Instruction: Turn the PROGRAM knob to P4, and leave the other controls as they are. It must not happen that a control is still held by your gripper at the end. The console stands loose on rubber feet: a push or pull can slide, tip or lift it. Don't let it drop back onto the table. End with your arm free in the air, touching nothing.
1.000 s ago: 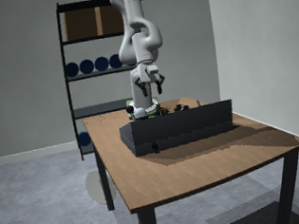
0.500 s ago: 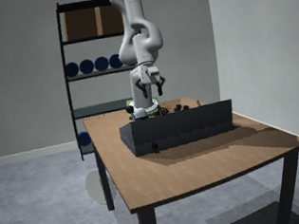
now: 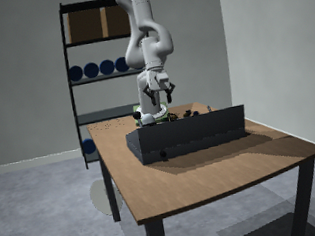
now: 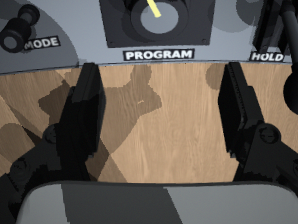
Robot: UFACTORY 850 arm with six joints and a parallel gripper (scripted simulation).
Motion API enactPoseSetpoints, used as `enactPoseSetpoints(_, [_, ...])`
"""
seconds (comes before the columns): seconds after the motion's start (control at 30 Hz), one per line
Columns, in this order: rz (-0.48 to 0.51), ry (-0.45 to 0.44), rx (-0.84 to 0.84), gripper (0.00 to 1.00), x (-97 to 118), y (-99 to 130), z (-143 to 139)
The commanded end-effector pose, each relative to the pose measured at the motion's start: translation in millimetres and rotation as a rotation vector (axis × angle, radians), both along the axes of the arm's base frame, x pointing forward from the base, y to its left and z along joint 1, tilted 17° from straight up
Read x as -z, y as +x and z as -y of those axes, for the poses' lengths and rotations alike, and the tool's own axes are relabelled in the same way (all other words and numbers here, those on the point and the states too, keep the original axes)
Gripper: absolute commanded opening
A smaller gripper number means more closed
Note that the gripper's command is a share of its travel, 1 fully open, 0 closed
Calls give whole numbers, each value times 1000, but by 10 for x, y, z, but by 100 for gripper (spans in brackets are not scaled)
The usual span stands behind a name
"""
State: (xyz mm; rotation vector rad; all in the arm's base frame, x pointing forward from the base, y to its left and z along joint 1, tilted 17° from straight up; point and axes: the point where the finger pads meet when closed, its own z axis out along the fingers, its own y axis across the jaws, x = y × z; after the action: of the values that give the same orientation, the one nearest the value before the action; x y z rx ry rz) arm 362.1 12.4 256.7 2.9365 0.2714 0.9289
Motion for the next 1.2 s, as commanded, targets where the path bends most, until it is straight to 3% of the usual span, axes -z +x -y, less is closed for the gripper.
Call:
enactPoseSetpoints(0.0, [34, 39, -26, 76, 27, 30, 2])
enactPoseSetpoints(0.87, [34, 38, -26, 76, 545, 421, -19])
enactPoseSetpoints(1.17, [34, 38, -26, 76, 627, 482, -23])
